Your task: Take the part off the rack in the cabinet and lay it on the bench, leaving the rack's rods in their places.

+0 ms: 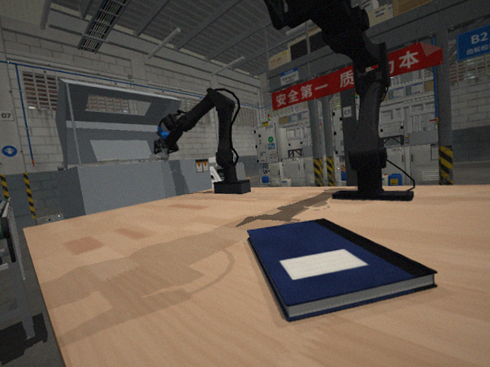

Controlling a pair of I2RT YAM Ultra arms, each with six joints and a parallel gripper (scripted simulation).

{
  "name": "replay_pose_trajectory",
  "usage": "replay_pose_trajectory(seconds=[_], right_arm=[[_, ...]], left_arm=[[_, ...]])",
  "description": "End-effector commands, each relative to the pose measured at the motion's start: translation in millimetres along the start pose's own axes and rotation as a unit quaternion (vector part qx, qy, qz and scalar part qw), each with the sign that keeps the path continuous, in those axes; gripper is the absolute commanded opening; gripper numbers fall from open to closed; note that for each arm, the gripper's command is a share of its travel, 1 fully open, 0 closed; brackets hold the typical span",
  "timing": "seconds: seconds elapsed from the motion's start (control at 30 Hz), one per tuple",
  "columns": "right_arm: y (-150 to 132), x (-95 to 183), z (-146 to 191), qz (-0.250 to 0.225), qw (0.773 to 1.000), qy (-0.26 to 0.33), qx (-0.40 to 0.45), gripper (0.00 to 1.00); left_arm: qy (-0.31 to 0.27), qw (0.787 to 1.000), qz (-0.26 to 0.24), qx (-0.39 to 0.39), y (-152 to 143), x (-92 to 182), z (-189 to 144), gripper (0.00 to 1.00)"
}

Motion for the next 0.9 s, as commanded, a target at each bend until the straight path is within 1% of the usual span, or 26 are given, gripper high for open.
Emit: replay_pose_trajectory(seconds=[0.0,0.1,0.2,0.33,0.53,0.6,0.8,0.87], right_arm=[[-14,-6,0,0.020,1.000,-0.008,0.012,0.92],[-7,-2,-4,0.011,1.000,-0.011,0.006,0.92],[-1,3,-3,0.002,1.000,-0.007,0.004,0.92],[7,9,2,-0.011,1.000,0.000,0.005,0.92],[10,9,6,-0.021,1.000,0.006,0.002,0.92],[7,9,6,-0.016,1.000,0.005,0.000,0.92],[17,-12,5,-0.025,1.000,0.009,0.001,0.92],[11,-21,1,-0.019,1.000,0.006,0.001,0.92]], left_arm=[[0.015,1.000,-0.009,-0.002,8,-4,9,1.00],[0.008,1.000,-0.005,-0.002,8,-2,4,1.00],[0.008,1.000,-0.017,-0.002,15,4,4,1.00],[0.008,1.000,-0.018,-0.002,16,5,4,1.00],[0.008,1.000,-0.018,-0.002,16,5,4,1.00],[0.008,1.000,-0.018,-0.002,16,5,4,1.00],[0.008,1.000,-0.018,-0.002,16,5,4,1.00],[0.008,1.000,-0.018,-0.002,16,5,4,1.00]])
Point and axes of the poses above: on each arm, the point where the finger pads meet when closed, its own x axis back along the fingers, its own z axis across the jaws, y = z × x, the point moved 2 cm from there along x, back along the fingers, and after that the axes turned 15 degrees about -x, right-handed, at the moved point
